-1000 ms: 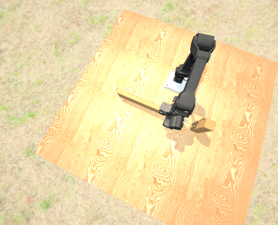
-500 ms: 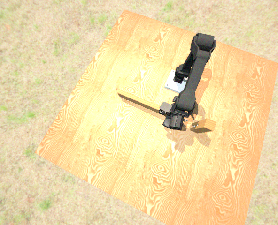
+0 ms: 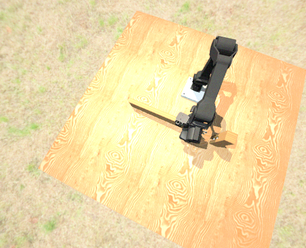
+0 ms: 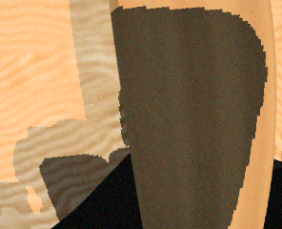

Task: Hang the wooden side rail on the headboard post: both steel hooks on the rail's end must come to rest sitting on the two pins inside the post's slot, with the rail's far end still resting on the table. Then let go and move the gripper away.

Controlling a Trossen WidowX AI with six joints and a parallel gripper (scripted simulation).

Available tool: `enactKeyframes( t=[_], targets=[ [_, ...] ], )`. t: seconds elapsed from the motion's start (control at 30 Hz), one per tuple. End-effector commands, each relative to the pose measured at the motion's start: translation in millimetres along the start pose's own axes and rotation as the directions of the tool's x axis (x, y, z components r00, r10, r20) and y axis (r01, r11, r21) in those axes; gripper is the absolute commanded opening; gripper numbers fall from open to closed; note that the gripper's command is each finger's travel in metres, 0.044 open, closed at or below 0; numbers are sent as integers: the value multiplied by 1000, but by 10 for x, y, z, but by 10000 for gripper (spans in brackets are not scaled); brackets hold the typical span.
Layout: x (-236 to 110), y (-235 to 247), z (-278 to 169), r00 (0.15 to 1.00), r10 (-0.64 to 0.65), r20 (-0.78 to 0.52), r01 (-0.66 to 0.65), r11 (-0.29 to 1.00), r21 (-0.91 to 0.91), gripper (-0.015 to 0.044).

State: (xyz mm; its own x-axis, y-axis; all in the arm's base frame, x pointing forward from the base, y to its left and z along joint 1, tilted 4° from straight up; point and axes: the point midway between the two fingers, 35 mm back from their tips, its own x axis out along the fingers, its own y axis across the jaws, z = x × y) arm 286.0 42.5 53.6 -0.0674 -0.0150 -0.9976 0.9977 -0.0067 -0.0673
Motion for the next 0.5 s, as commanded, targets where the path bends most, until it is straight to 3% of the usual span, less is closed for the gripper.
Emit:
enactKeyframes(
  t=[0.0,0.47],
  targets=[
    [-65,25,2,1000,21,2,-21,1000,9,0],
    [-50,41,-14,1000,21,1,-21,1000,9,0]
  ],
)
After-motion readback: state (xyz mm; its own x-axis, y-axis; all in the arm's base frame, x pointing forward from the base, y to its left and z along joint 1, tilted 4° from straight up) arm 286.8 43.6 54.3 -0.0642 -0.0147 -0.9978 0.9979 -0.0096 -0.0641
